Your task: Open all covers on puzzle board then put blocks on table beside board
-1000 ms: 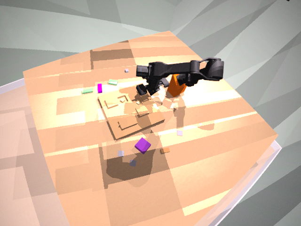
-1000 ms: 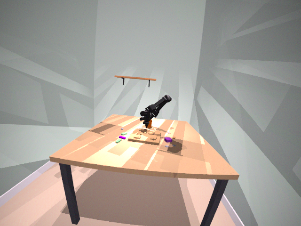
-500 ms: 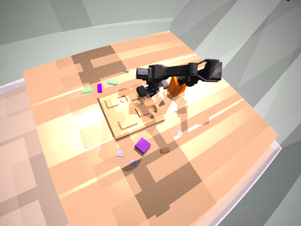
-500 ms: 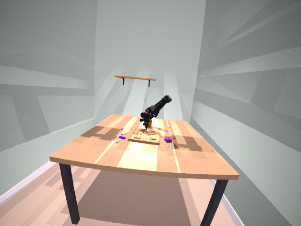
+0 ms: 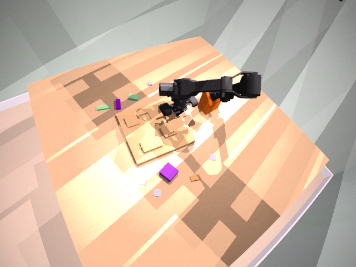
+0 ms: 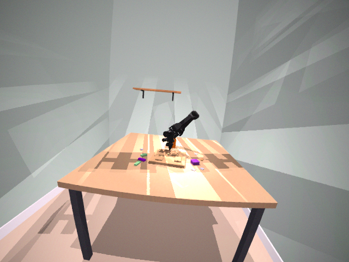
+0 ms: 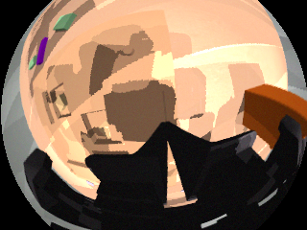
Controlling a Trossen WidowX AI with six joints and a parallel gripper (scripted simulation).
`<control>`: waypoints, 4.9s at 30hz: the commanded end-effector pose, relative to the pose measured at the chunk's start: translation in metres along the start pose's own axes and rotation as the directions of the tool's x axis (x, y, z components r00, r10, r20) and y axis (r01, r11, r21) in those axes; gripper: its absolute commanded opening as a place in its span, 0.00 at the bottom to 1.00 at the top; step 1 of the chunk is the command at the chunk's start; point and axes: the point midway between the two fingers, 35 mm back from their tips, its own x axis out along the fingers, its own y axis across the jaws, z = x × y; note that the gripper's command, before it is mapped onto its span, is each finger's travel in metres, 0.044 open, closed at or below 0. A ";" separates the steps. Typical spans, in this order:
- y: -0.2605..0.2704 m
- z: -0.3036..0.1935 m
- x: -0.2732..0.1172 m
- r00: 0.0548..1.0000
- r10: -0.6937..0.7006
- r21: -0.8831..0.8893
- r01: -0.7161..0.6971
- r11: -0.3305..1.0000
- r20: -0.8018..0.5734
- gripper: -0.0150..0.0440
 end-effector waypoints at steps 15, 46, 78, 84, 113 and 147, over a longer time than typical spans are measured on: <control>0.020 -0.004 0.001 1.000 -0.001 0.001 0.001 1.000 -0.004 0.25; 0.053 0.002 0.001 1.000 0.001 0.000 -0.001 1.000 -0.004 0.25; 0.085 0.024 0.000 1.000 0.003 -0.002 -0.003 1.000 -0.003 0.25; 0.088 0.027 0.000 1.000 0.003 -0.002 -0.003 1.000 -0.002 0.25; 0.099 0.043 -0.019 1.000 0.004 -0.003 -0.004 1.000 0.001 0.25; 0.122 0.007 -0.051 1.000 0.007 -0.359 -0.004 0.933 0.008 0.25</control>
